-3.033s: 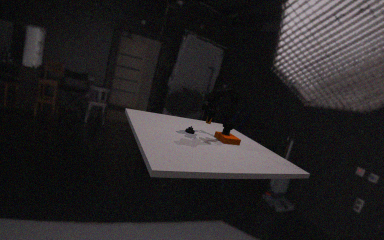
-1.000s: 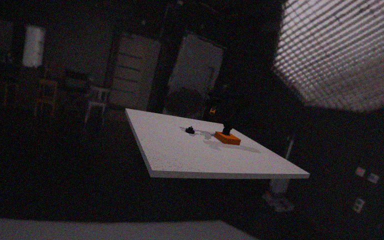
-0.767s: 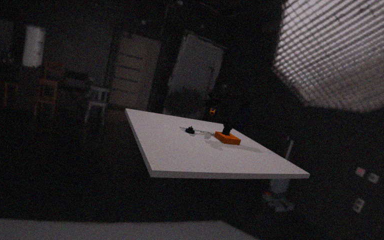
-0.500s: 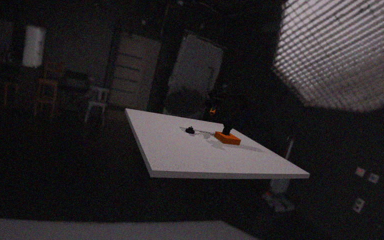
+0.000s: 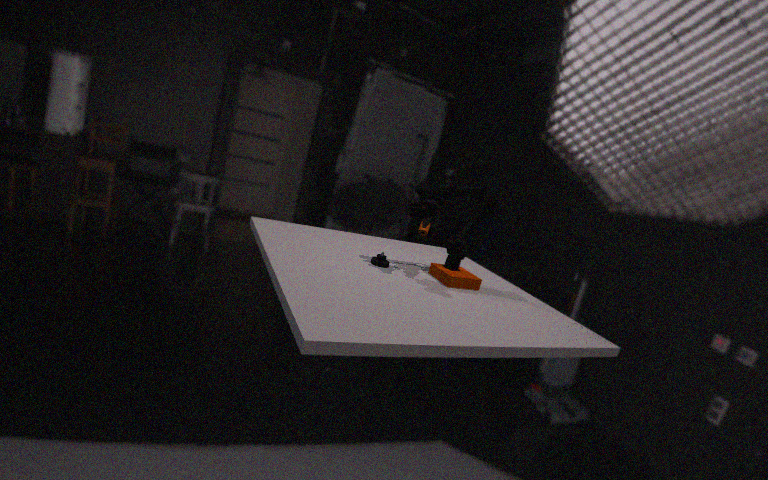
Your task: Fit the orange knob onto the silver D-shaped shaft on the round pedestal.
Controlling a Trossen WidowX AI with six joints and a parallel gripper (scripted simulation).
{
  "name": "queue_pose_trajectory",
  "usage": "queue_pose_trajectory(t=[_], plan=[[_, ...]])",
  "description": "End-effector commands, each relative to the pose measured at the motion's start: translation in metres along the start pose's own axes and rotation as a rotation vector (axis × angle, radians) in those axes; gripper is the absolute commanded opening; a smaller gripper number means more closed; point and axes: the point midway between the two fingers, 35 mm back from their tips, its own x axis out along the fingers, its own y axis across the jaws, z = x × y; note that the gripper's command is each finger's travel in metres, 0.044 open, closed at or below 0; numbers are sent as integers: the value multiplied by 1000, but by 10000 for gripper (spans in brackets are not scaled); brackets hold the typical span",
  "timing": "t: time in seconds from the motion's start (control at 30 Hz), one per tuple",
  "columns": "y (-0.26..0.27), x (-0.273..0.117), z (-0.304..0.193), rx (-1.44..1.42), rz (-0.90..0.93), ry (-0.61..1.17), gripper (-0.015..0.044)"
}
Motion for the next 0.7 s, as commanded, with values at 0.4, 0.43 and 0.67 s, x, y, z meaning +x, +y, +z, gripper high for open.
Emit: queue_pose_trajectory(t=[0.4, 0.43, 0.67], plan=[[-14, 28, 1, -12, -403, -2, 0], [-15, 30, 1, -12, -428, -2, 0], [-23, 43, 1, -11, -604, -3, 0]])
